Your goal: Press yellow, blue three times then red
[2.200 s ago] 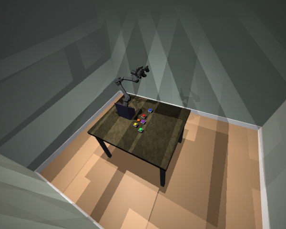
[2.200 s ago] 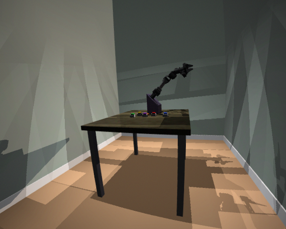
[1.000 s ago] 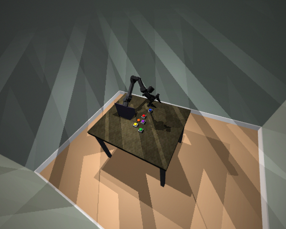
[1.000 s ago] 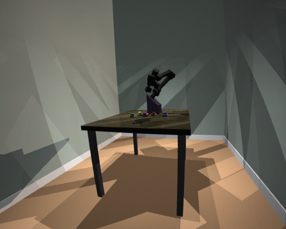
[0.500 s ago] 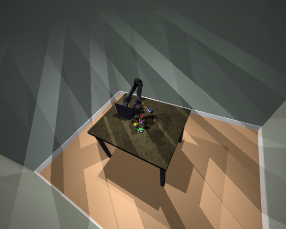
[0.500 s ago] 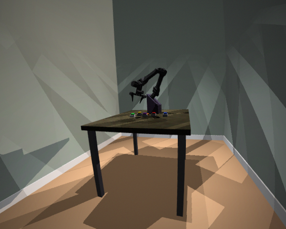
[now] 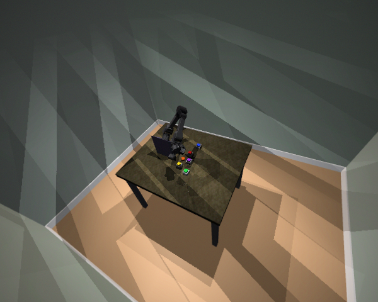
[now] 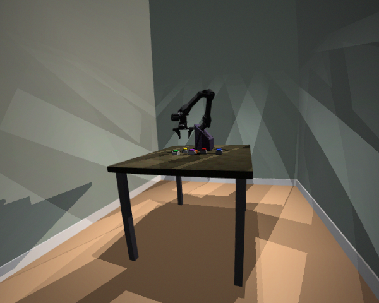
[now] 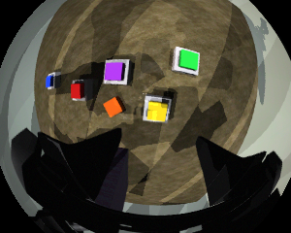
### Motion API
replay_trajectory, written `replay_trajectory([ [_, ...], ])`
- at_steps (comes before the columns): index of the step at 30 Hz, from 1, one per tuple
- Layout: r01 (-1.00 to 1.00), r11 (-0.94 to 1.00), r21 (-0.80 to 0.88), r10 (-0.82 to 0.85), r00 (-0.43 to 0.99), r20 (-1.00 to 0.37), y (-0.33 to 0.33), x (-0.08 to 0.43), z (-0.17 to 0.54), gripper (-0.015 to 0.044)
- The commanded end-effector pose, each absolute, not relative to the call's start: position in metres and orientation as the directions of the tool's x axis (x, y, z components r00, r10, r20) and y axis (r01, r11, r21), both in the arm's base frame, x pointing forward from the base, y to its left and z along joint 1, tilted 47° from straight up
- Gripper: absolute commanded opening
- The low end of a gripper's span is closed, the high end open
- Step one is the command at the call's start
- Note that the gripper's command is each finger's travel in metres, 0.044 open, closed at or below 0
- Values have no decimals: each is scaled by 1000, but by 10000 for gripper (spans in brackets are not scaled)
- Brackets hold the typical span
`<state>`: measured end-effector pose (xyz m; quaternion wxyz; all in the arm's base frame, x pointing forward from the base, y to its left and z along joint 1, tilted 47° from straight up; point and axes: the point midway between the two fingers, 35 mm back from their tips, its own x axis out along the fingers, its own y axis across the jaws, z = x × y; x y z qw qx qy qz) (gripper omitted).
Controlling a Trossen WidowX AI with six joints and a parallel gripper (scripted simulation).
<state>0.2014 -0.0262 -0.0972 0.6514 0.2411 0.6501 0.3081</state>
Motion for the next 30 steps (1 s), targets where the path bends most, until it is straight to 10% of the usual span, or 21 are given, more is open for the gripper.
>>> replay_trajectory([
  [1,-75,691,719,719,-34,-695,-11,201,-113,321],
  [13,-76,687,722,722,-35,-691,18,198,-138,20],
  [30,-75,688,722,722,-35,-691,25,198,-144,20],
])
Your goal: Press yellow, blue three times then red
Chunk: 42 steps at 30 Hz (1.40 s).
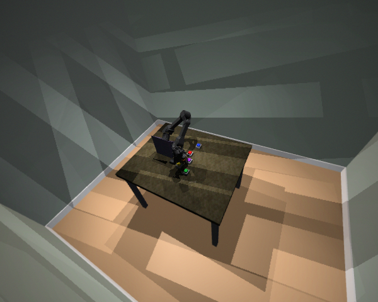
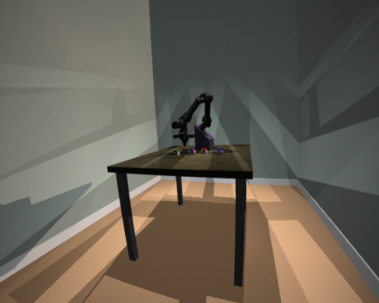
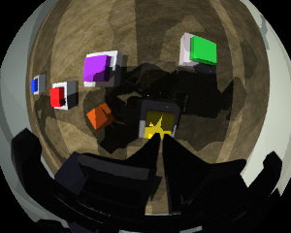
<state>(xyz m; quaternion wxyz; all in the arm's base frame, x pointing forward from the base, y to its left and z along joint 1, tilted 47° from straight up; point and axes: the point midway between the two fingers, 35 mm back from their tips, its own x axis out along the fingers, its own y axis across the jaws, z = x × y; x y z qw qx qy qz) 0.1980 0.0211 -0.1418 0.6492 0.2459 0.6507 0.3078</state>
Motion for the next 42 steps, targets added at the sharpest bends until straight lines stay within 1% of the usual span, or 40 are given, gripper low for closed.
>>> replay_trajectory([
  [1,-75,688,722,722,-35,-691,26,198,-146,20],
  [16,-75,686,724,724,-35,-689,44,196,-161,20],
  [34,-75,686,724,724,-35,-689,44,196,-161,20],
  [39,-76,688,722,722,-35,-691,20,198,-139,20],
  [42,-75,687,722,722,-35,-691,18,198,-138,20],
])
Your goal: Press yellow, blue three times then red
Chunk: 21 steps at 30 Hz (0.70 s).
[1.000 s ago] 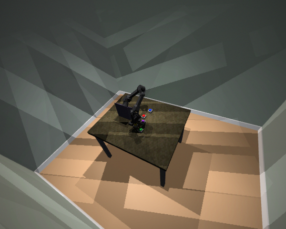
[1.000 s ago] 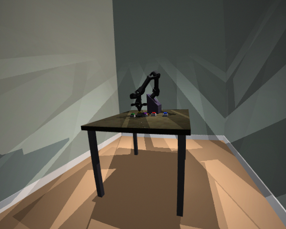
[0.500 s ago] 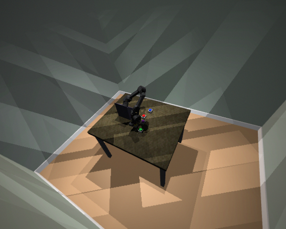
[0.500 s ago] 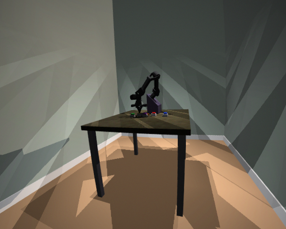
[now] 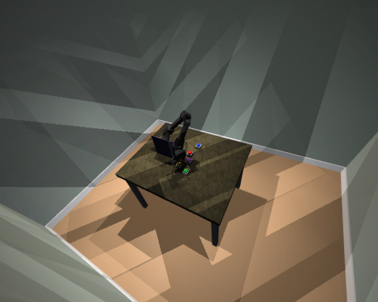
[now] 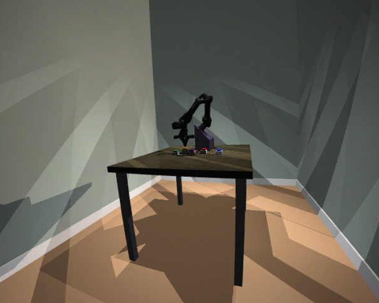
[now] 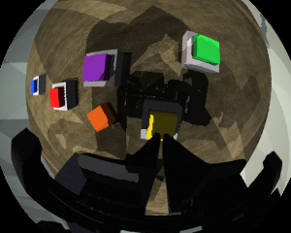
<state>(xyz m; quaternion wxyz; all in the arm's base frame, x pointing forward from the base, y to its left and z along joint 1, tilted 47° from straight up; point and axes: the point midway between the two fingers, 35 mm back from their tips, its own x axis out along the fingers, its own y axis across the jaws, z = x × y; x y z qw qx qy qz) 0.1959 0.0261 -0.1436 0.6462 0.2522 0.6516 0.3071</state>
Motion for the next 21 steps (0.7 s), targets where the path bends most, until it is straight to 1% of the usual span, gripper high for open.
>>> replay_trajectory([
  [1,-75,687,722,722,-35,-691,18,198,-138,20],
  [3,-75,689,721,721,-34,-692,11,199,-132,20],
  [7,-75,690,720,719,-35,-694,-25,201,-98,20],
  [13,-76,690,720,720,-35,-693,-27,201,-96,20],
  [16,-71,710,701,701,-37,-713,-19,216,-83,20],
  [21,-65,750,658,658,-28,-753,25,258,-32,20],
])
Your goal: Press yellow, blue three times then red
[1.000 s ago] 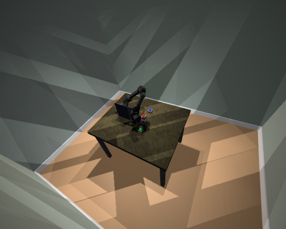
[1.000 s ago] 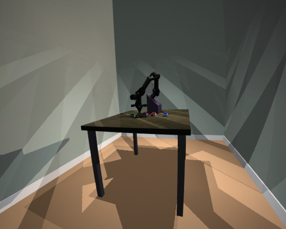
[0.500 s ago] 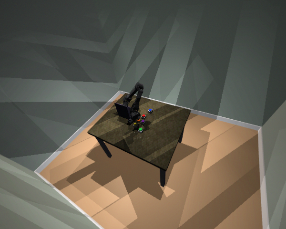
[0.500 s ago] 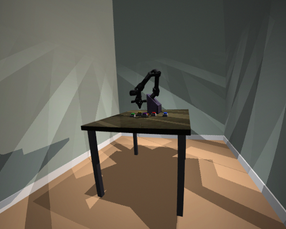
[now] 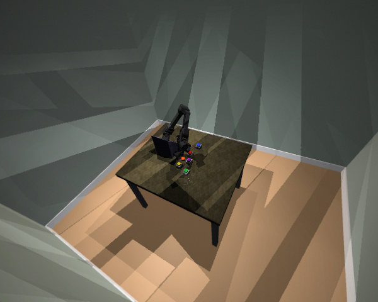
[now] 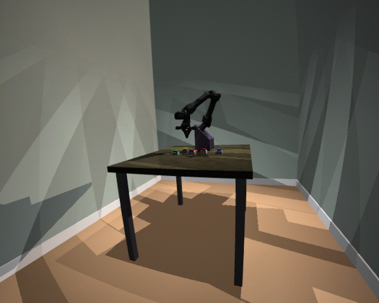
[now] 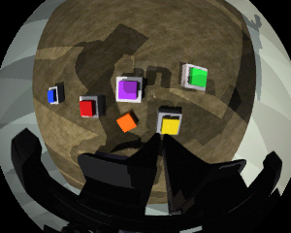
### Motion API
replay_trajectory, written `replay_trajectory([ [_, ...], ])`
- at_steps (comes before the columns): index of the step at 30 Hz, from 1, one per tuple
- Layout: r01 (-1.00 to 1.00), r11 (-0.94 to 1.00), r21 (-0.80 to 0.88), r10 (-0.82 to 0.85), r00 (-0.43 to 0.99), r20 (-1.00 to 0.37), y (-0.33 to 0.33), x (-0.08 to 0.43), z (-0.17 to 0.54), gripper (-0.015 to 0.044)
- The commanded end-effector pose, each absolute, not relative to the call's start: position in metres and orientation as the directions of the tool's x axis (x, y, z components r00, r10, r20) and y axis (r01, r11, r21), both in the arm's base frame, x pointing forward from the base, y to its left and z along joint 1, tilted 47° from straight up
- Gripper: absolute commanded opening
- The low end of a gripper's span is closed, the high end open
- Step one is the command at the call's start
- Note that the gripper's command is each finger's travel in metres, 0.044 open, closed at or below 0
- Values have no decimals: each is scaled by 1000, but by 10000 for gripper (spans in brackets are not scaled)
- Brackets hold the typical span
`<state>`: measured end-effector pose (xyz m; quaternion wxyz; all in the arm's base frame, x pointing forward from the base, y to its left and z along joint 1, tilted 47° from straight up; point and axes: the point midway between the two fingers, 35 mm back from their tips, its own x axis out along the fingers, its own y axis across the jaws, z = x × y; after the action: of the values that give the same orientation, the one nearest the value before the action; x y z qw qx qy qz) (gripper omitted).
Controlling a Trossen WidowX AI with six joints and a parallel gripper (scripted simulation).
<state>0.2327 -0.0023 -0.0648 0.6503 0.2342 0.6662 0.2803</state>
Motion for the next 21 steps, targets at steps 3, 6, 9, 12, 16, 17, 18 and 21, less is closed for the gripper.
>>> replay_trajectory([
  [3,-66,755,652,653,-18,-757,60,271,2,20],
  [6,-69,749,659,660,-11,-751,93,274,33,20],
  [9,-73,734,675,676,-10,-737,126,270,64,20],
  [12,-76,711,699,700,-16,-714,158,257,97,20],
  [16,-77,678,731,731,-33,-682,190,236,132,20],
  [17,-77,677,732,732,-34,-681,191,235,133,20],
  [18,-77,677,732,732,-34,-681,191,235,133,20],
  [21,-77,677,732,732,-34,-681,191,235,133,20],
])
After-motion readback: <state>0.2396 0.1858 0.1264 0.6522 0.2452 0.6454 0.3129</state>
